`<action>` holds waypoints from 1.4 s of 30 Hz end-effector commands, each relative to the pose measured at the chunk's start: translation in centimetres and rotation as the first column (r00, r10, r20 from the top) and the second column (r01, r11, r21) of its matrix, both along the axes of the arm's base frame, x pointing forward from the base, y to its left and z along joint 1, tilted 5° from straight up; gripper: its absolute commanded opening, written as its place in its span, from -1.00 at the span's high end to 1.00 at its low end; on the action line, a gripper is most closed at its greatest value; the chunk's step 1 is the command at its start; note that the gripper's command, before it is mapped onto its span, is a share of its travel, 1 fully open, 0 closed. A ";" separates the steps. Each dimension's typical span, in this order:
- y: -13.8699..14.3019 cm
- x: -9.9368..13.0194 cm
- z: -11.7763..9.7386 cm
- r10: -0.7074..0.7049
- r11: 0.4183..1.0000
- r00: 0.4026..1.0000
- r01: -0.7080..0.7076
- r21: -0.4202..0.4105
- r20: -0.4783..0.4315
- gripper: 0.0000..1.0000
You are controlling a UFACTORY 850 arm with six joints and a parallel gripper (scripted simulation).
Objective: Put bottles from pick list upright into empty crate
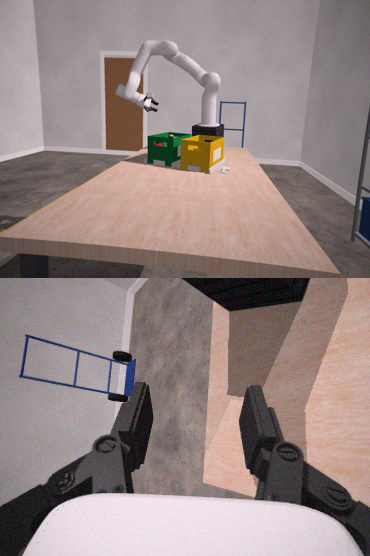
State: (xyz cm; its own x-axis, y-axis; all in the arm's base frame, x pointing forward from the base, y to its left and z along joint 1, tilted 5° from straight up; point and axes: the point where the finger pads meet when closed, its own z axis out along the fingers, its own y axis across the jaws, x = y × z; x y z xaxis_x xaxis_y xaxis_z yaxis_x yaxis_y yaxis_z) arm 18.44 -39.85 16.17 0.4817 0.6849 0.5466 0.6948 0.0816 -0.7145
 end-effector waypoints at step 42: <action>7.8 12.2 1.2 0.066 0.887 0.985 -0.131 -0.443 -0.160 -0.29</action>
